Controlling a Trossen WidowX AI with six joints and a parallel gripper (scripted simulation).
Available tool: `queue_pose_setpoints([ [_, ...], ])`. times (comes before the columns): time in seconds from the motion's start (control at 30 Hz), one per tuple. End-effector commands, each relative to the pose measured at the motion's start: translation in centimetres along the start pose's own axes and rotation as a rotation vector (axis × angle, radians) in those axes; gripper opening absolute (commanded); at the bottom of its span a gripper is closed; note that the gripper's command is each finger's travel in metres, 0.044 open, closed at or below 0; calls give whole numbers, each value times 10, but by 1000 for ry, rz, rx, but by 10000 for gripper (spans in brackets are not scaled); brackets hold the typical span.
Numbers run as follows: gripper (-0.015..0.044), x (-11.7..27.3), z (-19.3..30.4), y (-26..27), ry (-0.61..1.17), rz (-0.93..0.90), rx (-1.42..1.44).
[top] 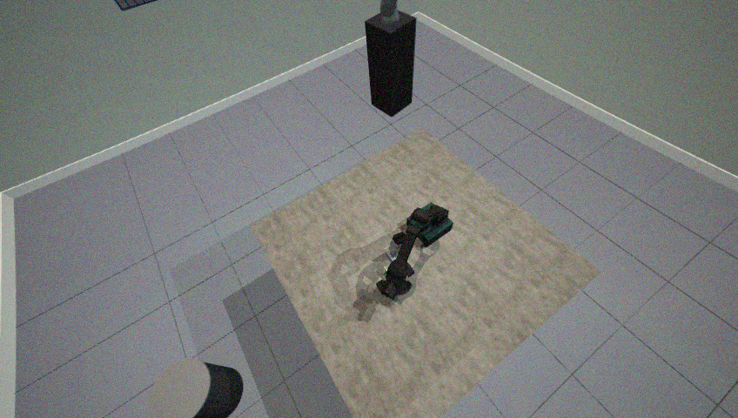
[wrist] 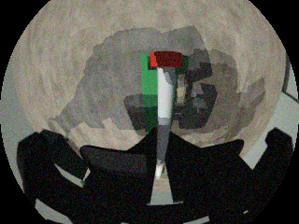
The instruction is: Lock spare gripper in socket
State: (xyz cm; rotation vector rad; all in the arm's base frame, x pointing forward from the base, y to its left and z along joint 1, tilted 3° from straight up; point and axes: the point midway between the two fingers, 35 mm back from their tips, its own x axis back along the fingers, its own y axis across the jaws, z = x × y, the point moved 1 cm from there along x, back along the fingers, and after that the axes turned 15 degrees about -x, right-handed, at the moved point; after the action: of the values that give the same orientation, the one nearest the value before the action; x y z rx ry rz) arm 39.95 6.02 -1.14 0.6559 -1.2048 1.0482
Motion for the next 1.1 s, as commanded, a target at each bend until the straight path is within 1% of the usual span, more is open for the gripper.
queue_pose_setpoints([
  [0.0, 0, -1, 0, 0, 3, 1, 5],
  [0.2, 0, 8, 2, -1, 2, 1, 5],
  [0.7, 0, 66, 17, -5, 2, 1, 5],
  [0.8, 0, 67, 18, -5, 2, 1, 5],
  [0.83, 7, 60, 17, -3, 9, -8, 12],
  [1.07, 0, 60, 17, -3, 9, -8, 12],
])
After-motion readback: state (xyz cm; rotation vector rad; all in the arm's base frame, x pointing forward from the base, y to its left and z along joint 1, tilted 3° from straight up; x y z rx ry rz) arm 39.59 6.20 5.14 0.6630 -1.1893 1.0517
